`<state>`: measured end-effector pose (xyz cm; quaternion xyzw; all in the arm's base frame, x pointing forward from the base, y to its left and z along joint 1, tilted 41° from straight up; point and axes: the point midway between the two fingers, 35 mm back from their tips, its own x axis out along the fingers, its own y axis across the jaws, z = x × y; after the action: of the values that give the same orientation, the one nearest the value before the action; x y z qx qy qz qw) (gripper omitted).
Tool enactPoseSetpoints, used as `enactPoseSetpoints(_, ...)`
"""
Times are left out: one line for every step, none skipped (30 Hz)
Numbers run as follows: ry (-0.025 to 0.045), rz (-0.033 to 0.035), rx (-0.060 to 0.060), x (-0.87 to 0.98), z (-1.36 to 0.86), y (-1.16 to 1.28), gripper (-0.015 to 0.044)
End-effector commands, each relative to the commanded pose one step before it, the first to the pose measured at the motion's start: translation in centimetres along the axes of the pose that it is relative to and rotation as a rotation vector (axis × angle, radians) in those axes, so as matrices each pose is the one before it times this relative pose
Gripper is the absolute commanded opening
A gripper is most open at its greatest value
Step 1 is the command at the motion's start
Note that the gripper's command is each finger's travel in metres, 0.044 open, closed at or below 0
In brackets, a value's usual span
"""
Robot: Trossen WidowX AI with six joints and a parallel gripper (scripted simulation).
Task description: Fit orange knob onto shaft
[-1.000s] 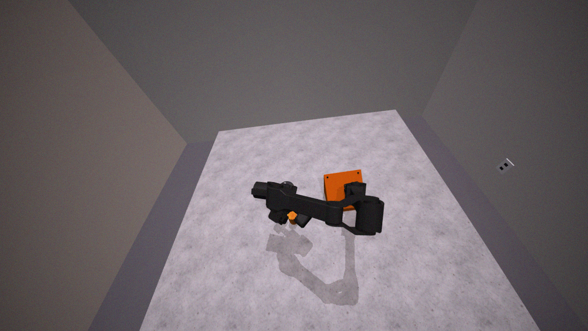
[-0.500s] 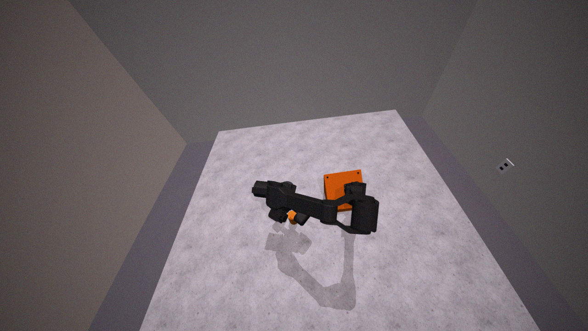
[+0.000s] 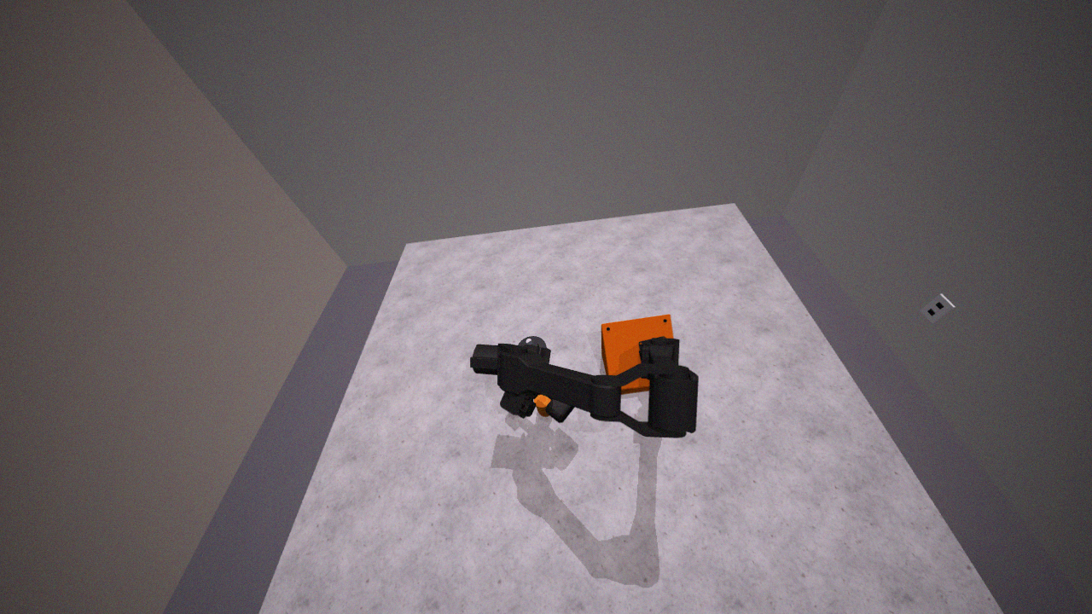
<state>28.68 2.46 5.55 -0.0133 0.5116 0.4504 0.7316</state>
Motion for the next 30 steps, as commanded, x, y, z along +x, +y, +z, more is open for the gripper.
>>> enactPoseSetpoints(-0.00296, 0.00339, 0.0049, 0.684, -0.018, 0.042, 0.0440)
enactPoseSetpoints(-0.00006, 0.00003, 0.0000, 0.161, 0.002, 0.000, 0.0440)
enactPoseSetpoints(-0.00006, 0.00004, 0.0000, 0.161, 0.001, 0.001, 0.0440)
enactPoseSetpoints(-0.00007, 0.00005, 0.0000, 0.161, 0.001, 0.002, 0.0440)
enactPoseSetpoints(-0.00008, 0.00006, 0.0000, 0.160, 0.001, 0.003, 0.0440)
enactPoseSetpoints(-0.00008, 0.00007, 0.0000, 0.160, 0.000, 0.004, 0.0440)
enactPoseSetpoints(-0.00009, 0.00008, 0.0000, 0.160, 0.000, 0.005, 0.0440)
enactPoseSetpoints(-0.00010, 0.00009, 0.0000, 0.160, -0.001, 0.006, 0.0440)
enactPoseSetpoints(-0.00010, 0.00010, 0.0000, 0.159, -0.001, 0.007, 0.0440)
enactPoseSetpoints(-0.00011, 0.00011, 0.0000, 0.159, -0.001, 0.008, 0.0440)
enactPoseSetpoints(-0.00012, 0.00012, 0.0000, 0.159, -0.002, 0.009, 0.0440)
enactPoseSetpoints(-0.00012, 0.00013, 0.0000, 0.158, -0.002, 0.010, 0.0440)
enactPoseSetpoints(-0.00013, 0.00014, 0.0000, 0.158, -0.003, 0.011, 0.0440)
enactPoseSetpoints(-0.00014, 0.00015, 0.0000, 0.158, -0.003, 0.012, 0.0440)
enactPoseSetpoints(-0.00014, 0.00016, 0.0000, 0.158, -0.004, 0.013, 0.0440)
enactPoseSetpoints(-0.00015, 0.00017, 0.0000, 0.157, -0.004, 0.014, 0.0440)
enactPoseSetpoints(-0.00016, 0.00018, 0.0000, 0.157, -0.004, 0.015, 0.0440)
enactPoseSetpoints(-0.00016, 0.00019, 0.0000, 0.157, -0.005, 0.016, 0.0440)
enactPoseSetpoints(-0.00017, 0.00020, 0.0000, 0.156, -0.005, 0.017, 0.0440)
enactPoseSetpoints(-0.00017, 0.00021, 0.0000, 0.156, -0.006, 0.018, 0.0440)
enactPoseSetpoints(-0.00018, 0.00022, 0.0000, 0.156, -0.006, 0.019, 0.0440)
enactPoseSetpoints(-0.00019, 0.00023, 0.0000, 0.155, -0.007, 0.020, 0.0440)
enactPoseSetpoints(-0.00019, 0.00024, 0.0000, 0.155, -0.007, 0.021, 0.0440)
enactPoseSetpoints(-0.00015, 0.00020, 0.0000, 0.122, -0.006, 0.017, 0.0440)
enactPoseSetpoints(-0.00009, 0.00012, 0.0000, 0.073, -0.004, 0.010, 0.0440)
enactPoseSetpoints(-0.00003, 0.00004, 0.0000, 0.024, -0.001, 0.004, 0.0440)
enactPoseSetpoints(0.00000, 0.00000, 0.0000, 0.000, 0.000, 0.000, 0.0414)
enactPoseSetpoints(0.00000, 0.00000, 0.0000, 0.000, 0.000, 0.000, 0.0387)
enactPoseSetpoints(0.00000, 0.00000, 0.0000, 0.000, 0.000, 0.000, 0.0361)
enactPoseSetpoints(0.00000, 0.00000, 0.0000, 0.000, 0.000, 0.000, 0.0335)
